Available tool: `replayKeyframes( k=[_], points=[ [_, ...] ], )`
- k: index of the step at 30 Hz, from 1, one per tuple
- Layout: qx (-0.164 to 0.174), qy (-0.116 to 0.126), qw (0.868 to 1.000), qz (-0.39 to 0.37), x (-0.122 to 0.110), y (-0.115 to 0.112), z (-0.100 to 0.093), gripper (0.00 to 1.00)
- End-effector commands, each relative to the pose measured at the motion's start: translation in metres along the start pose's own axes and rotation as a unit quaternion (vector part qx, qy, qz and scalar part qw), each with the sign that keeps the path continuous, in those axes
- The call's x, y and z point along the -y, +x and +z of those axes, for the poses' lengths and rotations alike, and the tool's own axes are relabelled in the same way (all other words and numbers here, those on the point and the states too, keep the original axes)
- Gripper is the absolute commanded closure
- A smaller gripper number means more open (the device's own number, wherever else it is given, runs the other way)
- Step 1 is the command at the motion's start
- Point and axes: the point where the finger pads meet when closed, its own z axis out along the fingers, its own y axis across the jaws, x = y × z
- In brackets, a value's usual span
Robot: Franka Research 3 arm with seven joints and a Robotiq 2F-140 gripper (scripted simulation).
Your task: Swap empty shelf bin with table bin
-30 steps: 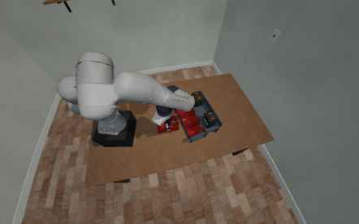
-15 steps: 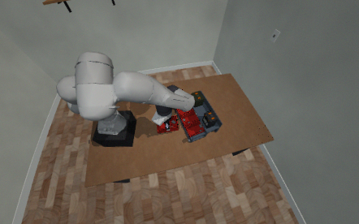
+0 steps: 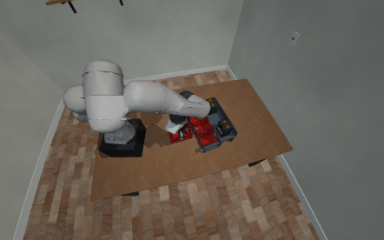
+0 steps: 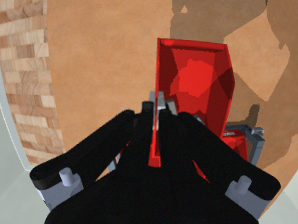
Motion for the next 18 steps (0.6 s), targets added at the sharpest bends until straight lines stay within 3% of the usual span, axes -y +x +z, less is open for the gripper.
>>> replayKeyframes(
  k=[1,18],
  points=[
    [-0.005,0.002,0.998,-0.056,0.0053,-0.0044,-0.0022,1.00],
    [-0.005,0.002,0.998,-0.063,0.0056,-0.0060,-0.0023,1.00]
  ],
)
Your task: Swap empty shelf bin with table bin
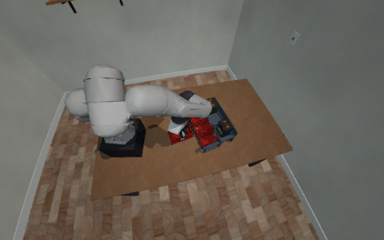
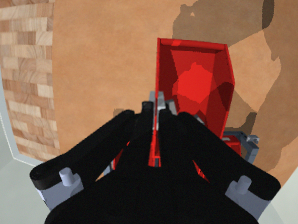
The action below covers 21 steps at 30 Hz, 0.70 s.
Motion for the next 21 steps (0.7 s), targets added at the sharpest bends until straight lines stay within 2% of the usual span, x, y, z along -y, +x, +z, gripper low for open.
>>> replayKeyframes(
  k=[1,11,21],
  points=[
    [-0.001,0.002,1.000,-0.012,0.002,0.000,-0.001,1.00],
    [-0.001,0.002,1.000,-0.012,0.003,0.000,0.005,1.00],
    [-0.001,0.002,1.000,-0.012,0.003,-0.001,0.029,1.00]
  ],
)
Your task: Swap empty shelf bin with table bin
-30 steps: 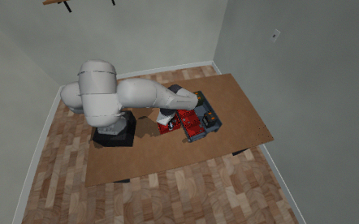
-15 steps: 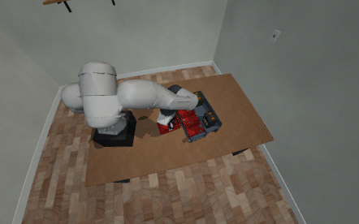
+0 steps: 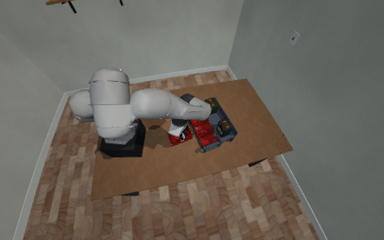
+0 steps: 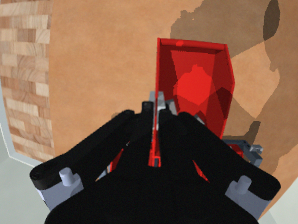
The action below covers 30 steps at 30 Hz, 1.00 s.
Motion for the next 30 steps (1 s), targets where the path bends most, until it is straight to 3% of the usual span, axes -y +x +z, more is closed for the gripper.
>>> replayKeyframes(
  k=[1,18,30],
  points=[
    [0.006,0.000,1.000,0.004,0.000,-0.005,0.010,1.00],
    [0.006,0.000,1.000,0.004,0.002,-0.005,0.049,1.00],
    [0.006,0.000,1.000,0.004,0.002,-0.006,0.054,1.00]
  ],
)
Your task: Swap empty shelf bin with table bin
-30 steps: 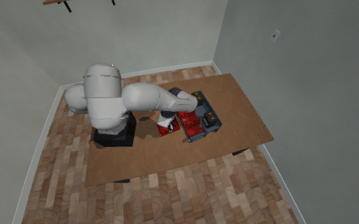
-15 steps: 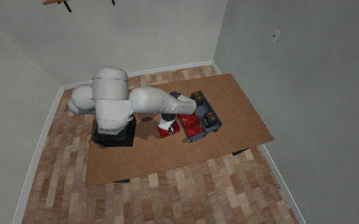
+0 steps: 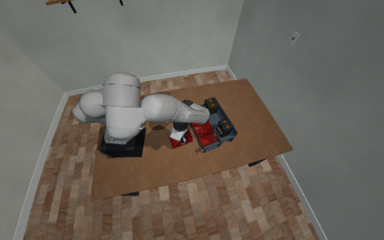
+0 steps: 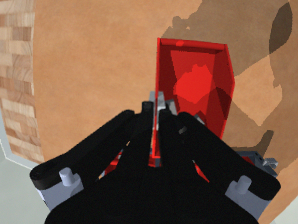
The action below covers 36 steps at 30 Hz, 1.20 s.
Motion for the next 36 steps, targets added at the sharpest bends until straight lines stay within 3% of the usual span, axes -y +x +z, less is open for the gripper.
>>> replayKeyframes(
  k=[1,36],
  points=[
    [0.004,0.000,1.000,0.006,0.0000,-0.0034,0.0006,1.00],
    [0.004,0.000,1.000,0.006,-0.0018,-0.0080,0.0017,1.00]
  ],
)
